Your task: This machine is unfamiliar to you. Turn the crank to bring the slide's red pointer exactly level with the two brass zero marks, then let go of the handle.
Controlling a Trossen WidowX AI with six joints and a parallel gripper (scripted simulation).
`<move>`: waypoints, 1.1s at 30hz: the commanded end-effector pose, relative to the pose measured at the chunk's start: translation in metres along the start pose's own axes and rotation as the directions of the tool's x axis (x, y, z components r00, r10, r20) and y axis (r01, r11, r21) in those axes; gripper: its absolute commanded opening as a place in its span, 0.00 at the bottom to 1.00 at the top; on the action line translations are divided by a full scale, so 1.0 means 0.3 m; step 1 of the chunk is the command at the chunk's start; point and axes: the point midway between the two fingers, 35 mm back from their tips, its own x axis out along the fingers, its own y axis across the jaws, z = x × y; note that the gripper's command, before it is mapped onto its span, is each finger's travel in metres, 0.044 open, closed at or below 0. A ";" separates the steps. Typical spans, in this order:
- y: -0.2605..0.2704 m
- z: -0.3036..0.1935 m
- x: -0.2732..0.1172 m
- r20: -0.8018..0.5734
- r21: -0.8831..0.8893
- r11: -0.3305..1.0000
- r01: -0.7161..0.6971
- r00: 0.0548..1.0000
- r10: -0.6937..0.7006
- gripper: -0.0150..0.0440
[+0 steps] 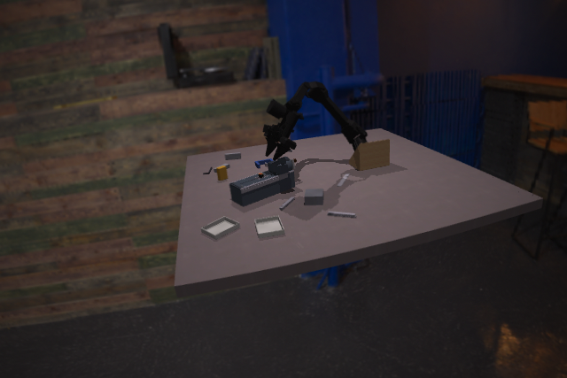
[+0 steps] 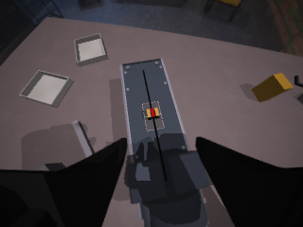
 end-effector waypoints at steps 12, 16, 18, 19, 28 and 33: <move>-0.001 0.000 0.001 -0.001 0.000 1.000 0.001 1.000 -0.001 0.56; -0.001 0.000 0.001 -0.001 0.000 1.000 0.001 1.000 -0.001 0.38; -0.001 0.000 0.001 -0.001 0.000 1.000 0.001 1.000 -0.001 0.29; -0.001 0.000 0.001 -0.001 0.000 1.000 0.001 1.000 -0.001 0.25; -0.001 0.000 0.001 -0.001 0.000 1.000 0.001 1.000 -0.001 0.25; 0.000 0.000 0.000 0.000 0.000 1.000 0.000 1.000 0.000 0.25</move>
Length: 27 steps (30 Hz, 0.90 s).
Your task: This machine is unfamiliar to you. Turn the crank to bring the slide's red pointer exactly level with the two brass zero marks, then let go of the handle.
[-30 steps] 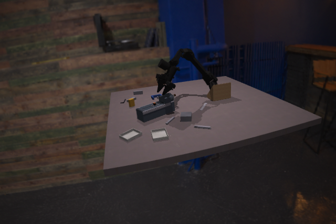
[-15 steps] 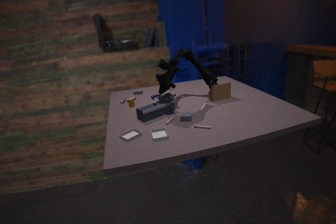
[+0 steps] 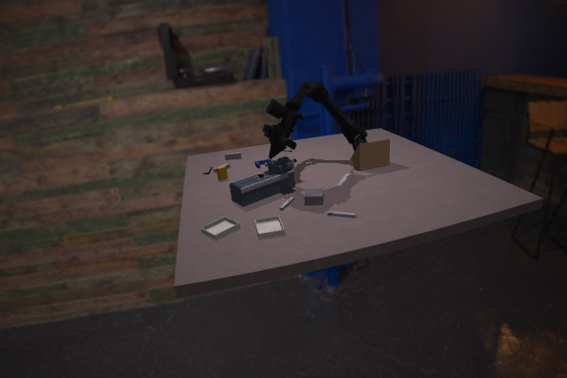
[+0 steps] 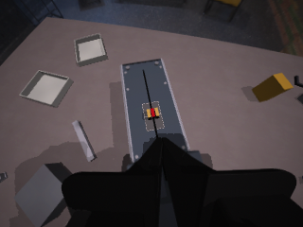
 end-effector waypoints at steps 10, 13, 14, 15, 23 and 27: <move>0.000 0.000 0.000 0.000 0.000 1.000 0.000 1.000 0.000 0.39; 0.000 0.000 0.000 0.000 0.000 1.000 0.000 1.000 0.000 0.52; 0.000 0.000 0.000 0.000 0.000 1.000 0.000 1.000 0.000 0.57; 0.000 0.000 0.000 0.000 0.000 1.000 0.000 1.000 0.000 0.61; 0.000 0.000 0.000 0.000 0.000 1.000 0.000 1.000 0.000 0.97; 0.000 0.000 0.000 0.000 0.000 1.000 0.000 1.000 0.000 0.91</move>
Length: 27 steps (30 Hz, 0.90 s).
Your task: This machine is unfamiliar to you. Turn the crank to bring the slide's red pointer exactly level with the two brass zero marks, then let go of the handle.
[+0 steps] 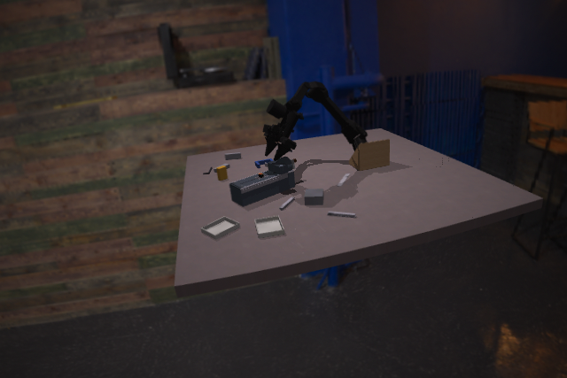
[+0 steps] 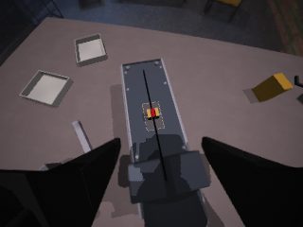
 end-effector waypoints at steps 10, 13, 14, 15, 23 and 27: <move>-0.001 0.000 0.001 0.000 0.000 1.000 0.001 1.000 -0.001 0.47; -0.001 0.000 0.001 0.000 0.000 1.000 0.001 1.000 -0.001 0.33; -0.001 0.000 0.001 0.000 0.000 1.000 0.001 1.000 -0.001 0.29; -0.001 0.000 0.001 0.000 0.000 1.000 0.001 1.000 -0.001 0.25; -0.001 0.000 0.001 0.000 0.000 1.000 0.001 1.000 -0.001 0.25; 0.000 0.000 0.000 0.000 0.000 1.000 0.000 1.000 0.000 0.25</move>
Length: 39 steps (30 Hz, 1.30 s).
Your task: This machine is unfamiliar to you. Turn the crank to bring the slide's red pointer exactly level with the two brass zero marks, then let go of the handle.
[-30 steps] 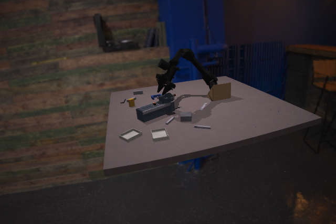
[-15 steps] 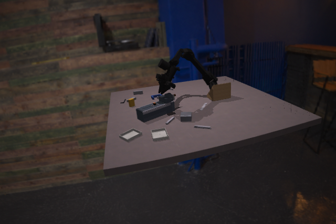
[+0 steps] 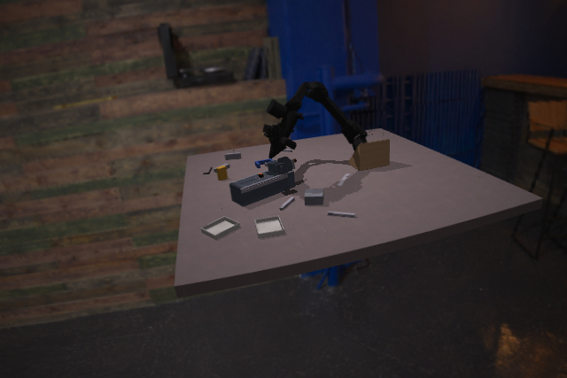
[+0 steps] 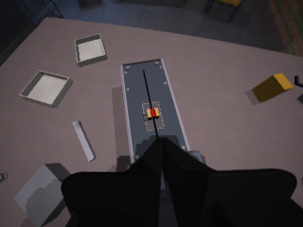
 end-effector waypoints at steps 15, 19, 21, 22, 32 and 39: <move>0.000 0.000 0.000 0.000 0.000 1.000 0.000 1.000 0.000 0.52; 0.000 0.000 0.000 0.000 0.000 1.000 0.000 1.000 0.000 0.70; 0.000 0.000 0.000 0.000 0.000 1.000 0.000 1.000 0.000 0.79; 0.000 0.000 0.000 0.000 0.000 1.000 0.000 1.000 0.000 0.83; 0.000 0.000 0.000 0.000 0.000 1.000 0.000 1.000 0.000 0.78; 0.000 0.000 0.000 0.000 0.000 1.000 0.000 1.000 0.000 0.47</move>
